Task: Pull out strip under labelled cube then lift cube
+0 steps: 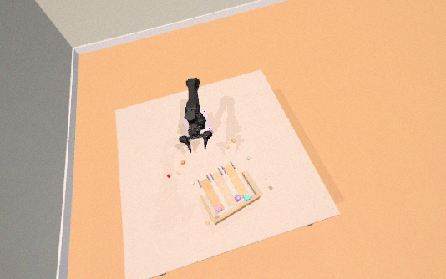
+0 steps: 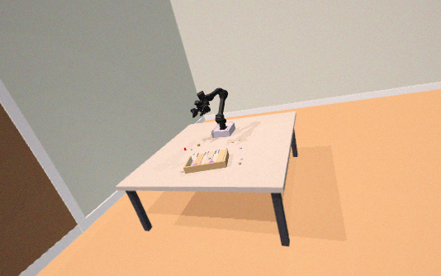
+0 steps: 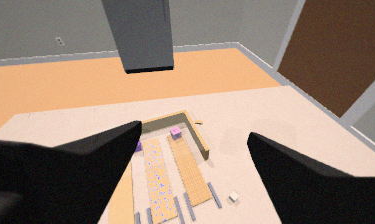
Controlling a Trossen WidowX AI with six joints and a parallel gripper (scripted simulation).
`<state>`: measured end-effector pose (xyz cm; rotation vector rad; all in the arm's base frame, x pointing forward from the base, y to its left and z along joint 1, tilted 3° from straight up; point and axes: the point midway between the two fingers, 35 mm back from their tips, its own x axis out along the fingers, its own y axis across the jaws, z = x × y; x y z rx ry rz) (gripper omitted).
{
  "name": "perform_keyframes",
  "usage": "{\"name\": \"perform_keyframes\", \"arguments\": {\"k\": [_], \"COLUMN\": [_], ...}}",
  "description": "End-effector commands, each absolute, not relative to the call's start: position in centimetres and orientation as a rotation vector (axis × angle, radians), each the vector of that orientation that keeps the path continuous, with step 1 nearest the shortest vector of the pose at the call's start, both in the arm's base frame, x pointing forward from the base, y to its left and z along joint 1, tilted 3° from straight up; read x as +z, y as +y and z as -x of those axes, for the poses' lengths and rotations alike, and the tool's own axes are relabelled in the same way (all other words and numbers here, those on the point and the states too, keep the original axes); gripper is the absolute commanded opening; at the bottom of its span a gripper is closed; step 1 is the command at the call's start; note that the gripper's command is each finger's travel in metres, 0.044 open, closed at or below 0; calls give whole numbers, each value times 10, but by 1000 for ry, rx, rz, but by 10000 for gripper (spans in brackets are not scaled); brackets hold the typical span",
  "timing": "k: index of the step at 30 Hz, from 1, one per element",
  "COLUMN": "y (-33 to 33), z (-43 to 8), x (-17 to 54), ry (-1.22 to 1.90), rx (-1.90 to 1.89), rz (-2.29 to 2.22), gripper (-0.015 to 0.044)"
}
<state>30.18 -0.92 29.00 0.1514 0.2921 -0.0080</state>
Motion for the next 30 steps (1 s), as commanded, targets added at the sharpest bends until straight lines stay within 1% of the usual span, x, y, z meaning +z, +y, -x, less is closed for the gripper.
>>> {"name": "perform_keyframes", "arguments": {"k": [1, 6, 18, 21, 30], "y": [29, 62, 63, 60, 34], "z": [-312, -309, -308, -318, -376], "x": [226, 175, 173, 172, 147], "ry": [433, 540, 544, 602, 960], "rx": [101, 198, 201, 193, 187], "rz": [-51, 47, 50, 76, 213], "gripper": [400, 400, 400, 321, 85]}}
